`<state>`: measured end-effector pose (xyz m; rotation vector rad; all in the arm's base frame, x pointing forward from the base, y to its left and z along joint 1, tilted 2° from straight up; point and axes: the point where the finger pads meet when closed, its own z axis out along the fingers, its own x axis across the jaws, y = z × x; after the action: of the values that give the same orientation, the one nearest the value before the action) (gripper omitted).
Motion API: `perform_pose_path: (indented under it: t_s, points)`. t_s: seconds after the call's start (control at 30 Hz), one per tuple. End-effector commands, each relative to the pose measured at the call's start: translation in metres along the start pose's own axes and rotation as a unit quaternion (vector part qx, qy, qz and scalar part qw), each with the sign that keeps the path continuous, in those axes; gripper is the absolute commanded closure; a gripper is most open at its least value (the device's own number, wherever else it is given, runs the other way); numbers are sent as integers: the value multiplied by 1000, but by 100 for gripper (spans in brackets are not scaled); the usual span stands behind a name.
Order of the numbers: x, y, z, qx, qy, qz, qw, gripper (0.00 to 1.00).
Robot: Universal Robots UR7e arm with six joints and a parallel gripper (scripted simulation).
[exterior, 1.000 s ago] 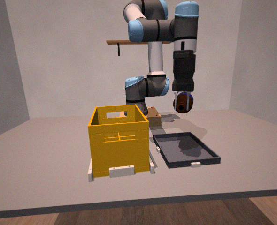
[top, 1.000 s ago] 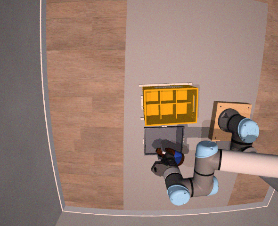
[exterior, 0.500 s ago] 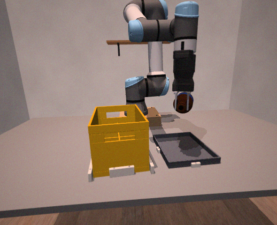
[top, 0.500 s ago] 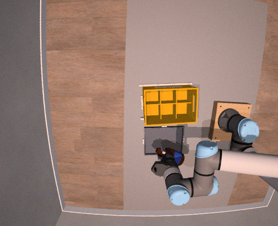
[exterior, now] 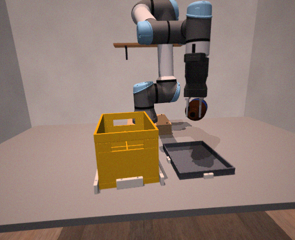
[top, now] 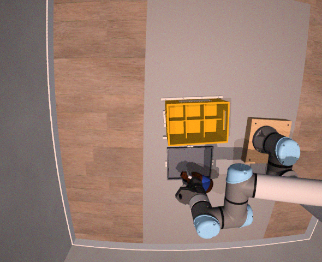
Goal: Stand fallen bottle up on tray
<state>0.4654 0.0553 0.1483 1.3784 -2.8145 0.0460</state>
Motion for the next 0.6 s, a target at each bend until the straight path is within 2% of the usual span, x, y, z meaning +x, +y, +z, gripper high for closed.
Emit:
perform_pose_path:
  t_s: [0.0,0.57]
  points:
    - [-2,-1,-1,1,-1,31,1000,100]
    - [-1,-1,-1,1,-1,98,995,100]
